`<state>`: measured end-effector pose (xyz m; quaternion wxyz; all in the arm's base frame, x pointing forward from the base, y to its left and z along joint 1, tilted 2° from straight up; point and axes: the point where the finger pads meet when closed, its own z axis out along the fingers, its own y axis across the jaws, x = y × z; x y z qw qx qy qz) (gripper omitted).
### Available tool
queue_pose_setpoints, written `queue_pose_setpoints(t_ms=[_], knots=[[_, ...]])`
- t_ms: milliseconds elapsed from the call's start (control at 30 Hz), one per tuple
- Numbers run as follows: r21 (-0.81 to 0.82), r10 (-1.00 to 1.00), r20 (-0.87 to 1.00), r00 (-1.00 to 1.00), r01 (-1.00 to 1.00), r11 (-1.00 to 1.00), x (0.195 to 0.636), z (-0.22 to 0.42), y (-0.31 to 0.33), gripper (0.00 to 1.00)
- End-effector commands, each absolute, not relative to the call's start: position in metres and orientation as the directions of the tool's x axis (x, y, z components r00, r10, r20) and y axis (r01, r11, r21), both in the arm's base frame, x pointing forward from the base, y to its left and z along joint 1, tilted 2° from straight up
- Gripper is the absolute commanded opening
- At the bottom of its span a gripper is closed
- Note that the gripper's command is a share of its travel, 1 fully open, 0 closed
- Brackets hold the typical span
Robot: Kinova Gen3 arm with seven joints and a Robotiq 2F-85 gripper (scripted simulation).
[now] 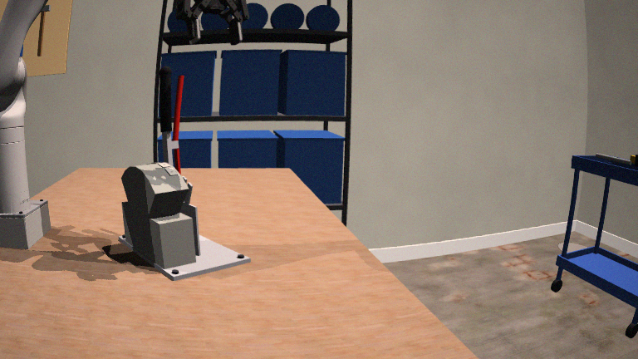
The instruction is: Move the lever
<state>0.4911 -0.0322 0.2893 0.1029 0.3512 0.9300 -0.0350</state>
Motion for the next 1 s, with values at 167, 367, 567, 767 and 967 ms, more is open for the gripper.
queue_pose_setpoints(t_ms=[167,367,567,767,967], knots=[[0.013,0.654,-0.198,-0.730,0.665,0.746,0.483,0.294,-0.022,1.00],[0.014,0.664,-0.178,-0.726,0.673,0.740,0.476,0.296,-0.013,1.00],[0.014,0.672,-0.159,-0.723,0.679,0.734,0.468,0.298,-0.006,1.00],[0.014,0.680,-0.140,-0.720,0.685,0.728,0.461,0.300,0.002,1.00],[0.012,0.693,-0.105,-0.713,0.696,0.718,0.448,0.304,0.015,1.00]])
